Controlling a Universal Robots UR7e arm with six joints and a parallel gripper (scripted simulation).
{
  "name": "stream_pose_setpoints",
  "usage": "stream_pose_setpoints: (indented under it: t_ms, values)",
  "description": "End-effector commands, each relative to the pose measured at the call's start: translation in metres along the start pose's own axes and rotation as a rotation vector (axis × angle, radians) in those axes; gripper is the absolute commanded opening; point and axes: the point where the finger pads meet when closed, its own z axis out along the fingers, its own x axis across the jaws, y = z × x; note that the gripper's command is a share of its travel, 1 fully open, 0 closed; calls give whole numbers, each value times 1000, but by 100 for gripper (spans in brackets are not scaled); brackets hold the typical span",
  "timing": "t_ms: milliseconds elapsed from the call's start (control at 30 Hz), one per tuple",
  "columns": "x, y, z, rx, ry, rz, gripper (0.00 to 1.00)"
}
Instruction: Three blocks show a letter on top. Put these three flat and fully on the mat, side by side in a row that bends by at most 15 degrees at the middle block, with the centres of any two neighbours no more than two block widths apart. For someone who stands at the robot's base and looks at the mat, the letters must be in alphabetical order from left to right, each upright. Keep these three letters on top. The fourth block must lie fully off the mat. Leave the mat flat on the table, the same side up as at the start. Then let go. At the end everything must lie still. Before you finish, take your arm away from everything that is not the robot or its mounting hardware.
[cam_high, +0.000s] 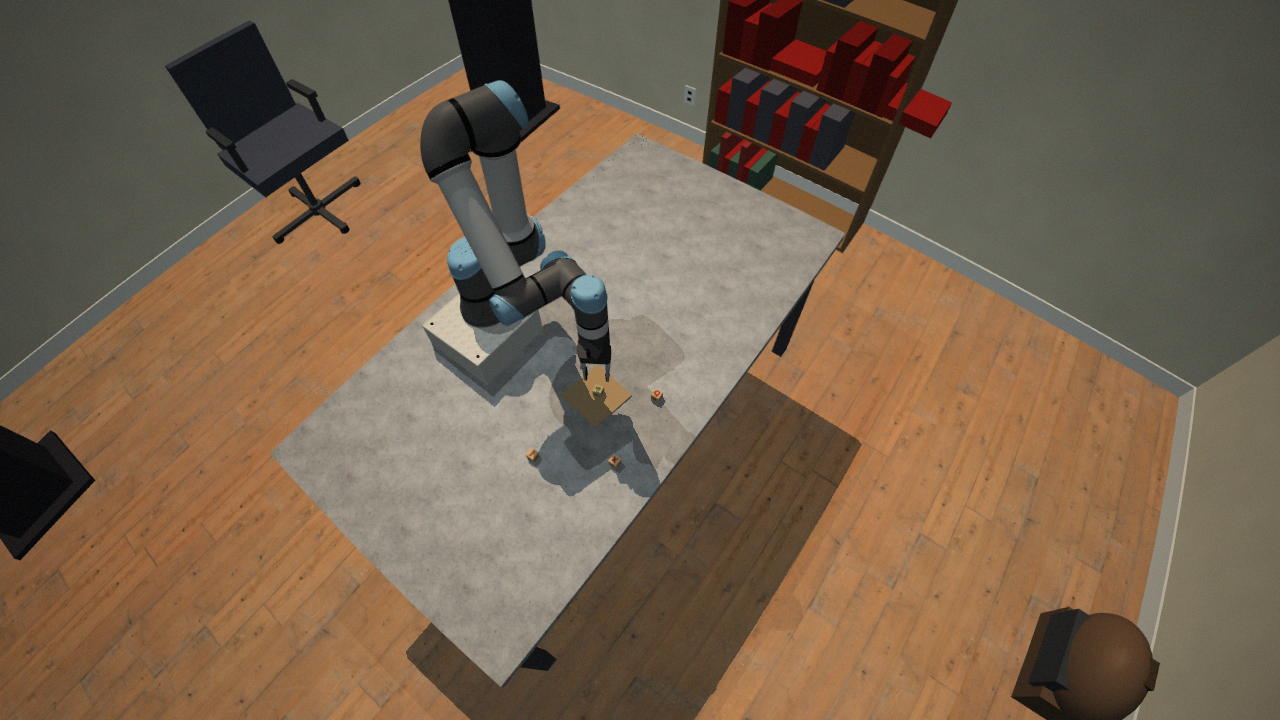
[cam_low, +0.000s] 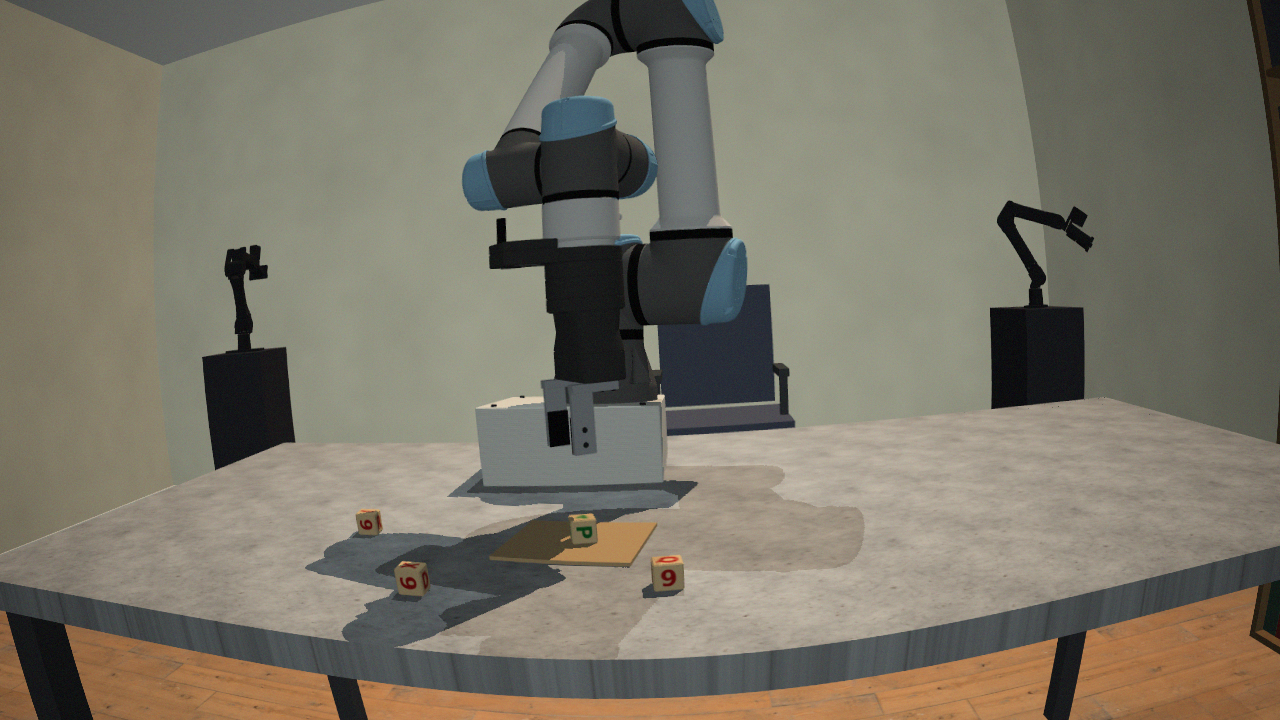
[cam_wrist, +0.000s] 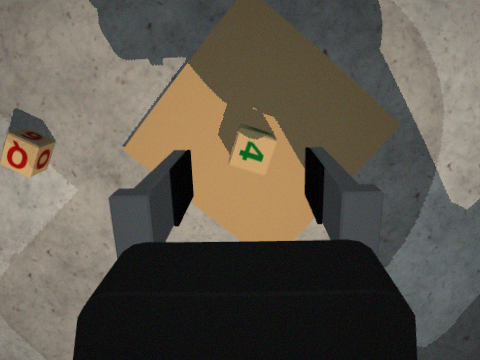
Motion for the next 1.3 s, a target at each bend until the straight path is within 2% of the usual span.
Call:
stream_pose_setpoints:
  t_ms: [0,433,1267]
  values:
    - [1,2,4,-1,0,95,100]
    - [2,6,11,0,0,316,100]
    - [2,6,11,0,-1,336,100]
